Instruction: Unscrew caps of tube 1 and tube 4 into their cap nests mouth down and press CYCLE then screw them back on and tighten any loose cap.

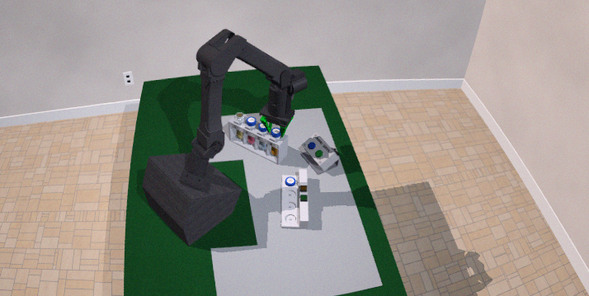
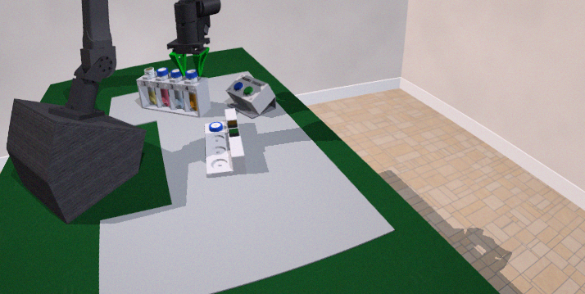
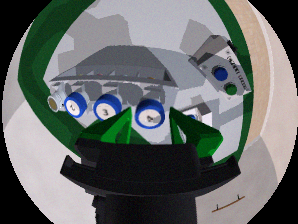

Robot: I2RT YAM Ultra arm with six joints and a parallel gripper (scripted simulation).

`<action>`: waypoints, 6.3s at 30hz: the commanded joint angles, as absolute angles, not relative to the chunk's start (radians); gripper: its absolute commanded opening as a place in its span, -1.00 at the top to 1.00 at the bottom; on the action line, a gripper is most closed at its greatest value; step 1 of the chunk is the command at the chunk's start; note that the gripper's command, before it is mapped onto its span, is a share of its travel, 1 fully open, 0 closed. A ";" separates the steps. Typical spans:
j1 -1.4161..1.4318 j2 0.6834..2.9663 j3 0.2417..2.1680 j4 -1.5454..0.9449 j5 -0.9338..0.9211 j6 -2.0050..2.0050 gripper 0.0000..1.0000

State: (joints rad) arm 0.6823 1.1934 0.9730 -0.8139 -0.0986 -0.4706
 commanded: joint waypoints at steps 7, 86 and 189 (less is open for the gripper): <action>0.681 1.188 0.978 -0.813 -0.099 0.085 0.02; 0.685 1.184 0.976 -0.816 -0.097 0.492 1.00; 0.680 1.165 0.989 -0.847 -0.100 -0.004 0.02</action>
State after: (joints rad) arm 0.6796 1.1713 0.9855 -0.8452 -0.0994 -0.0685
